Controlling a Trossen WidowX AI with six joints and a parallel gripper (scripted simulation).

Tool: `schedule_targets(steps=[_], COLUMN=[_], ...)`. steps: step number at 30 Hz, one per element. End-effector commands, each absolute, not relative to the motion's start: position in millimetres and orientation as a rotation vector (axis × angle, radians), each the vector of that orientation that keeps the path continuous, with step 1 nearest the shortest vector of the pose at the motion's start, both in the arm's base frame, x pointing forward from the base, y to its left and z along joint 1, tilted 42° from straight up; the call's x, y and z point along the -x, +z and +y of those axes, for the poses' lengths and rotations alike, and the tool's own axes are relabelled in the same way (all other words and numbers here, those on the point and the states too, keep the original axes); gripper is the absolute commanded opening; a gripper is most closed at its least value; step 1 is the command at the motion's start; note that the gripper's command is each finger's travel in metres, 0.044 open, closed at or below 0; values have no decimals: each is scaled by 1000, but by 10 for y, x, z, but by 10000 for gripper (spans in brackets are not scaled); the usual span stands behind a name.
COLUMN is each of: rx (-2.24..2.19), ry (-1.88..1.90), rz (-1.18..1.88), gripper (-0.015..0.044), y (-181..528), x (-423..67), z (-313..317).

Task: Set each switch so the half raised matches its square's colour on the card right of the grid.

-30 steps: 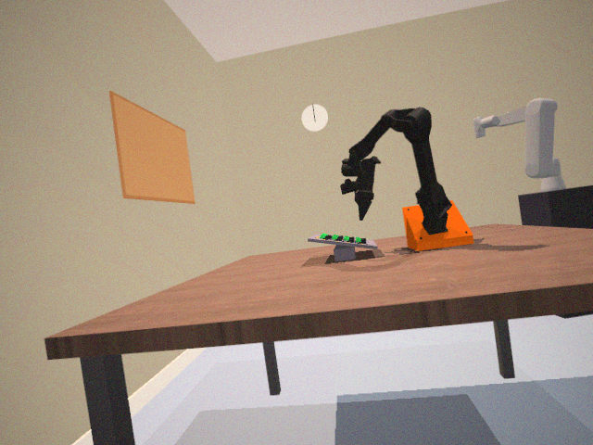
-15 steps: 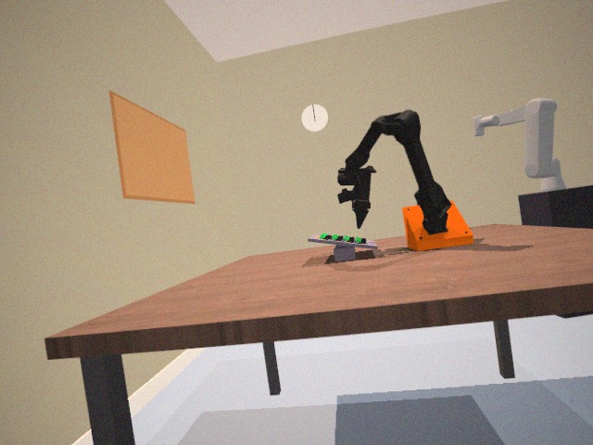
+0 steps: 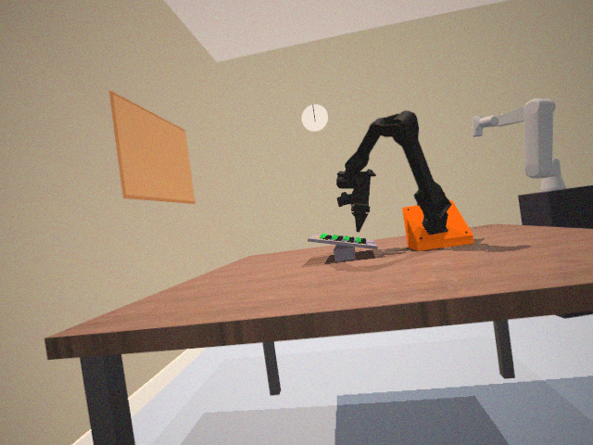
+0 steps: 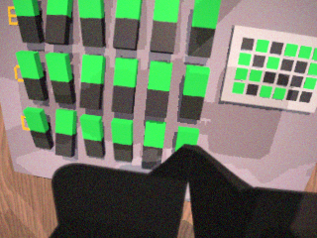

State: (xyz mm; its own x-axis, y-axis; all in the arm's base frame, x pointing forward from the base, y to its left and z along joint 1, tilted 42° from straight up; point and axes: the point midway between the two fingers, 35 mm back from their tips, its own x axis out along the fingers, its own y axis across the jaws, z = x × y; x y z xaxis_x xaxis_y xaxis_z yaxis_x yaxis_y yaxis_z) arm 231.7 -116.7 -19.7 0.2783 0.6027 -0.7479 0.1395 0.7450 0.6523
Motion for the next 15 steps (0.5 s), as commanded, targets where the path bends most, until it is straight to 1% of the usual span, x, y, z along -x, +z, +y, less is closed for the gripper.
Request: schedule_targets(steps=[1, 15], rx=[-718, -718], ry=[351, 351], rz=[1279, 1279], gripper=[0, 0], y=[-244, -321], x=[-2313, -2345], z=[-1114, -1051])
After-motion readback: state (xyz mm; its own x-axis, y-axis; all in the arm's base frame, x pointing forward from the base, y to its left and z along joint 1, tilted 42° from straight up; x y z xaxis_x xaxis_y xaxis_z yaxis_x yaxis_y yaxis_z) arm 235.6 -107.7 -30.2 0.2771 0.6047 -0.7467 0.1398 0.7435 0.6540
